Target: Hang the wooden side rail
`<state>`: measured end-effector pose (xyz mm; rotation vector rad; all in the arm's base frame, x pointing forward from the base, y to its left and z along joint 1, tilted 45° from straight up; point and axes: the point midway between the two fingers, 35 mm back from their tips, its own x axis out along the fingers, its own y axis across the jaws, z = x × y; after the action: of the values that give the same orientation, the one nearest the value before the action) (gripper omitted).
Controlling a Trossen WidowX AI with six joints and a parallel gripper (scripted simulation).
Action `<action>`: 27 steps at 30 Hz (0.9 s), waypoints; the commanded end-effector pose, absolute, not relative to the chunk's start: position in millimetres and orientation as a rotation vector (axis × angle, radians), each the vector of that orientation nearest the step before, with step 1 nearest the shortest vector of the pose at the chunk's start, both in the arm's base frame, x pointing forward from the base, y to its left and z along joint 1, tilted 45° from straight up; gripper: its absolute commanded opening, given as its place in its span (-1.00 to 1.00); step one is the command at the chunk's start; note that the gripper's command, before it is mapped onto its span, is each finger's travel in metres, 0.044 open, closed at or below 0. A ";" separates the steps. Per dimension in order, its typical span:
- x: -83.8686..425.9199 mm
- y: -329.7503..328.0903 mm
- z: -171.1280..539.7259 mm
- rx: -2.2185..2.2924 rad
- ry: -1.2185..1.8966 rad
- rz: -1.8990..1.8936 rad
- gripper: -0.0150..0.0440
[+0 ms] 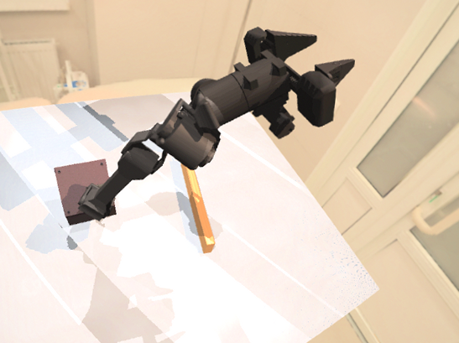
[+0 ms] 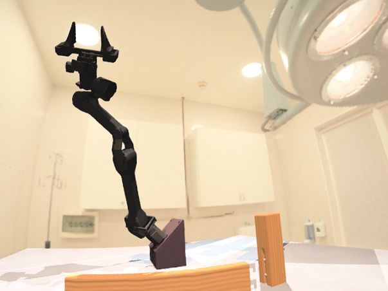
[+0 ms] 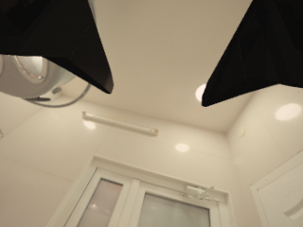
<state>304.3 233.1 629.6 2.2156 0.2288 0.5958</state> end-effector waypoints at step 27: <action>126.8 170.1 729.1 2.461 0.411 1.305 1.00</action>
<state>145.1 184.0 721.3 2.4366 0.3814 1.2189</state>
